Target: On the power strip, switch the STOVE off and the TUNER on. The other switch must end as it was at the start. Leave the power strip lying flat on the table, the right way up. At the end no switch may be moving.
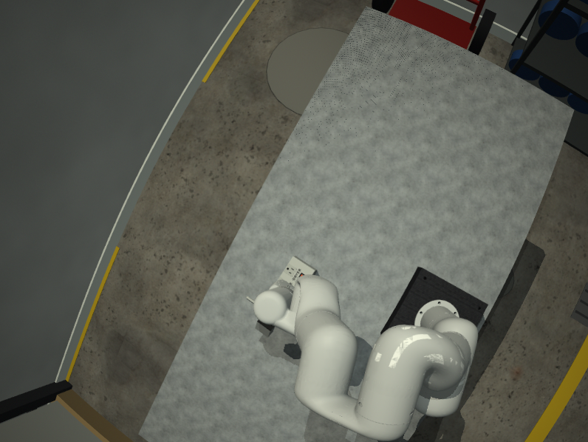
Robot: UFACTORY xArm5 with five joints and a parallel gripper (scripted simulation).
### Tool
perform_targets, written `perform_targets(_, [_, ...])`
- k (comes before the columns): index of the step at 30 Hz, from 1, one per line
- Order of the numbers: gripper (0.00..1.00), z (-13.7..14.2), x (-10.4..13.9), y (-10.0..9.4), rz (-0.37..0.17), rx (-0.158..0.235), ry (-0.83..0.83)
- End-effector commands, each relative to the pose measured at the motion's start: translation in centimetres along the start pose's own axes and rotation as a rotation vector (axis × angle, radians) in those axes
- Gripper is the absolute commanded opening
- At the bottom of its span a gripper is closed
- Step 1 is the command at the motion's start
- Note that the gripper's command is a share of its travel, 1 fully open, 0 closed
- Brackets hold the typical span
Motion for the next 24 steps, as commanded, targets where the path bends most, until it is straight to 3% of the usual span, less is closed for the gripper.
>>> perform_targets(1, [0.00,0.12,-0.03,-0.09,0.001,0.003,0.000])
perform_targets(24, [0.00,0.11,-0.04,0.31,0.001,0.003,0.000])
Point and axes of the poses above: the point where the finger pads meet when closed, its own y axis out along the fingers, its own z axis across the jaws, x = y × z, the point moved 1 cm from there along -y, back along the fingers, and after that the axes turned 9 degrees about -y, right-handed, at the moved point
